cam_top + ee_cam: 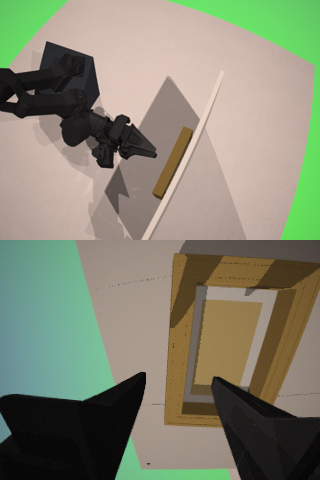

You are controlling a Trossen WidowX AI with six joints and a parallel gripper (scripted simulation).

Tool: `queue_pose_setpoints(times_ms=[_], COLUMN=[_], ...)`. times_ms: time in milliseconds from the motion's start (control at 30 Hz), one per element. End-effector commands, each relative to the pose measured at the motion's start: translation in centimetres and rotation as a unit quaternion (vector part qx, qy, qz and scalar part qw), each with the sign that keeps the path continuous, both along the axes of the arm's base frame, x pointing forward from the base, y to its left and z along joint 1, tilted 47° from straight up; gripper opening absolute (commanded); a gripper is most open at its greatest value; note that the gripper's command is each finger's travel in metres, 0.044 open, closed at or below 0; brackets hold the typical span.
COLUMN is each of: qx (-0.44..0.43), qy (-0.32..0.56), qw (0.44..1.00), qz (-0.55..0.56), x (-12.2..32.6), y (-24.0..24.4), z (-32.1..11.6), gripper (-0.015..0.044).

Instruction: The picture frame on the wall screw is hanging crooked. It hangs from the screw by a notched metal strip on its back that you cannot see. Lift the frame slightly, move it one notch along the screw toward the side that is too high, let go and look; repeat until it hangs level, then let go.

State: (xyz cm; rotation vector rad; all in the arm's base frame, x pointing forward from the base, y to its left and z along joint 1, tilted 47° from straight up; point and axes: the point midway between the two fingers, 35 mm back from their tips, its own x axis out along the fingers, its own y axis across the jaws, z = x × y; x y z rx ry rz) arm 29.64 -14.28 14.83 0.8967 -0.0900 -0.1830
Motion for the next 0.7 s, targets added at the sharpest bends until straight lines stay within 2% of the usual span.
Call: queue_pose_setpoints(times_ms=[0,667], qx=[0.002,0.002], qy=[-0.001,-0.001], qw=[1.0,1.0], qz=[-0.001,-0.001], x=[0.34,1.16], y=[-0.07,-0.28], z=[-0.08,-0.02], gripper=[0.026,0.026])
